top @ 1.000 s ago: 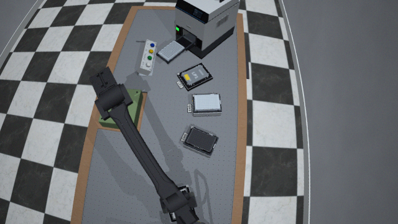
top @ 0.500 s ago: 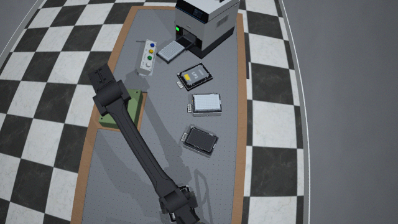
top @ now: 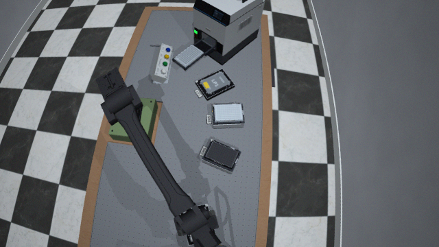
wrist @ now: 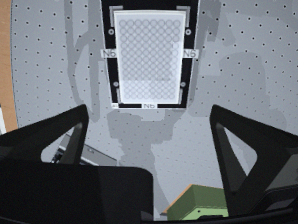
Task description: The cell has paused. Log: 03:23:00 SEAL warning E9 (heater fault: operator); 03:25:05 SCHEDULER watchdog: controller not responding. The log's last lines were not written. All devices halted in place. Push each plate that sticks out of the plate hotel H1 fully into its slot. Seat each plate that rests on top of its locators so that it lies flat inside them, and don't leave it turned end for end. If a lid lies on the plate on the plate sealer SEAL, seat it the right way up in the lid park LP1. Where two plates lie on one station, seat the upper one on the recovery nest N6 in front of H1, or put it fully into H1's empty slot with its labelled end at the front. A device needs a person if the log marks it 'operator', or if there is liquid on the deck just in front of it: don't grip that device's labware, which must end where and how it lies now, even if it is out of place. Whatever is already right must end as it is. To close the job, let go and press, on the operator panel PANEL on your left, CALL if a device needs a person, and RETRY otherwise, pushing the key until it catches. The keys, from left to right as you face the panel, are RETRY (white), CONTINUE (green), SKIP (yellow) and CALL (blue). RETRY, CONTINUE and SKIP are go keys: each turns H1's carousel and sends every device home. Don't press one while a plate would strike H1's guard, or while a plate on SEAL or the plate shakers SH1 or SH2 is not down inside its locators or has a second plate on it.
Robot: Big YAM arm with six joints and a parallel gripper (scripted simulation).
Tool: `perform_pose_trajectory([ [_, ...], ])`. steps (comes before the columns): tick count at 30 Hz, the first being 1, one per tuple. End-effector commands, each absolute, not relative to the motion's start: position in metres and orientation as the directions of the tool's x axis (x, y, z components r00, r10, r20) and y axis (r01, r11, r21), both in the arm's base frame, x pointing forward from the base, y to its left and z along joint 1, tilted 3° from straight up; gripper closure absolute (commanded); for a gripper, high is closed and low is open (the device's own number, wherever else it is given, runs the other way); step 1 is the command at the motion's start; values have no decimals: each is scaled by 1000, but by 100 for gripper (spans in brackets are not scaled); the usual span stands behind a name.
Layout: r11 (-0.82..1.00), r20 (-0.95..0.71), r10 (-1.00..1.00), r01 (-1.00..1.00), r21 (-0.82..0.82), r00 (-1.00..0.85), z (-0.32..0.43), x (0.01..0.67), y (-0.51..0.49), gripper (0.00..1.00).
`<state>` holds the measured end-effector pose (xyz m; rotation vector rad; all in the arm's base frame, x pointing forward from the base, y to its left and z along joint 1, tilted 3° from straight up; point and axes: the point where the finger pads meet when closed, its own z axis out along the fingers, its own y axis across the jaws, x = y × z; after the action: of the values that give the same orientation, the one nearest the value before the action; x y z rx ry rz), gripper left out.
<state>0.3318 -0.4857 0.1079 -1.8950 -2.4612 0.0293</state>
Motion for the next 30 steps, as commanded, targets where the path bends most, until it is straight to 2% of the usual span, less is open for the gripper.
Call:
perform_pose_trajectory([
  [1,256,-48,965,967,-15,-256,155,347,-494,0],
  [12,256,-47,965,967,-15,-256,183,347,-492,0],
  [15,256,-19,966,966,-25,-257,169,348,-493,0],
  [30,256,-44,966,967,-16,-256,222,347,-490,0],
])
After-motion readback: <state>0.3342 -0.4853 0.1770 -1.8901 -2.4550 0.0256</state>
